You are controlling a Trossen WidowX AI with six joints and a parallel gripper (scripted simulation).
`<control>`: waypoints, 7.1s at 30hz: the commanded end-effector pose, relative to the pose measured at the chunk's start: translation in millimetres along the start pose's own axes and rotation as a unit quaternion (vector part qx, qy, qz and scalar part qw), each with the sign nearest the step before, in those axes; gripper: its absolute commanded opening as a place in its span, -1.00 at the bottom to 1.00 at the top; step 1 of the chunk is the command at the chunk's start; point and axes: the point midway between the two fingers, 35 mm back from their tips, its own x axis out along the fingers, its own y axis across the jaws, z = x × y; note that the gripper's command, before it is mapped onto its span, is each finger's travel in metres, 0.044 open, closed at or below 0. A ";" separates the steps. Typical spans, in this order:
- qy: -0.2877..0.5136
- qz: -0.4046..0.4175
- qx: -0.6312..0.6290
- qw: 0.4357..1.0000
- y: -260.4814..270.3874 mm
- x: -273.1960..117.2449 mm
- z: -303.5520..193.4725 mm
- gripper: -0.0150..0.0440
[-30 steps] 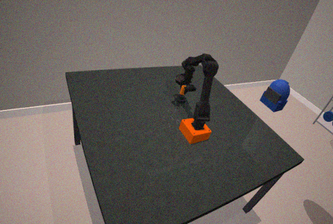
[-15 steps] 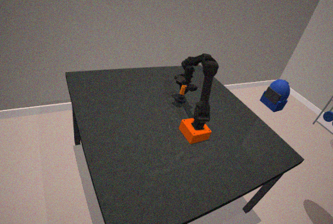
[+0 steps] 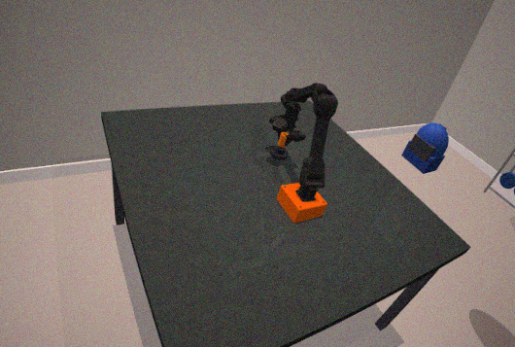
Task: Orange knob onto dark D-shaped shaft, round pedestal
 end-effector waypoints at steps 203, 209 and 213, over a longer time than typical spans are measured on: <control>0.001 -0.002 0.602 0.799 -1.0 -1.9 -2.4 -0.49; 0.000 -0.002 0.725 0.689 -2.7 -3.8 -2.6 -0.49; 0.000 -0.002 0.785 0.619 -4.0 -5.1 -2.4 -0.49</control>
